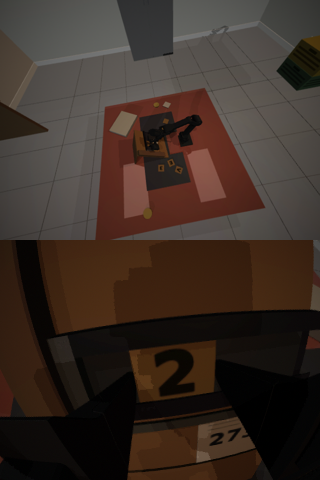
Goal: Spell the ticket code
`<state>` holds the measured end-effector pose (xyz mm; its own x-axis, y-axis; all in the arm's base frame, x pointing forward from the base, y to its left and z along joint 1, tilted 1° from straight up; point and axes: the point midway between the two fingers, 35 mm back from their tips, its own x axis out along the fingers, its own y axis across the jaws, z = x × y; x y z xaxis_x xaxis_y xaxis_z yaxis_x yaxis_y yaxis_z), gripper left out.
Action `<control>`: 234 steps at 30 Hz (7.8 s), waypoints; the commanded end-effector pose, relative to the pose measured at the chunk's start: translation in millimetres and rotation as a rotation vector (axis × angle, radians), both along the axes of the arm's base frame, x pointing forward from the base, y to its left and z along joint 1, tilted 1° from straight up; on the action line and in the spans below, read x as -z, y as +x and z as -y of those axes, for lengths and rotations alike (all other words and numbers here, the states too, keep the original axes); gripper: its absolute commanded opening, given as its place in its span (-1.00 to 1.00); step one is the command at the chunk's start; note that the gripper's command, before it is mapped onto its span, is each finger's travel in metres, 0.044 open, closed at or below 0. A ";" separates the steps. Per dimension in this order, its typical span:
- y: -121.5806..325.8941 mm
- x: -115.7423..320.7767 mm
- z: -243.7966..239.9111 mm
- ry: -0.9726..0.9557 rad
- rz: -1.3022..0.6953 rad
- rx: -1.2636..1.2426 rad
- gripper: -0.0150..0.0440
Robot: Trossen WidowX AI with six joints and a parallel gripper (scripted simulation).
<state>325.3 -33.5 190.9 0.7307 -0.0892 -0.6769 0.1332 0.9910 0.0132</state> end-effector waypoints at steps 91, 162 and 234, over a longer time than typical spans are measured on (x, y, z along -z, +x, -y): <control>-14.2 -15.8 -27.9 0.004 0.002 0.008 0.51; -29.2 -28.0 -27.8 0.004 0.000 0.008 0.51; -0.5 -26.1 10.9 0.094 -0.682 -0.002 -0.49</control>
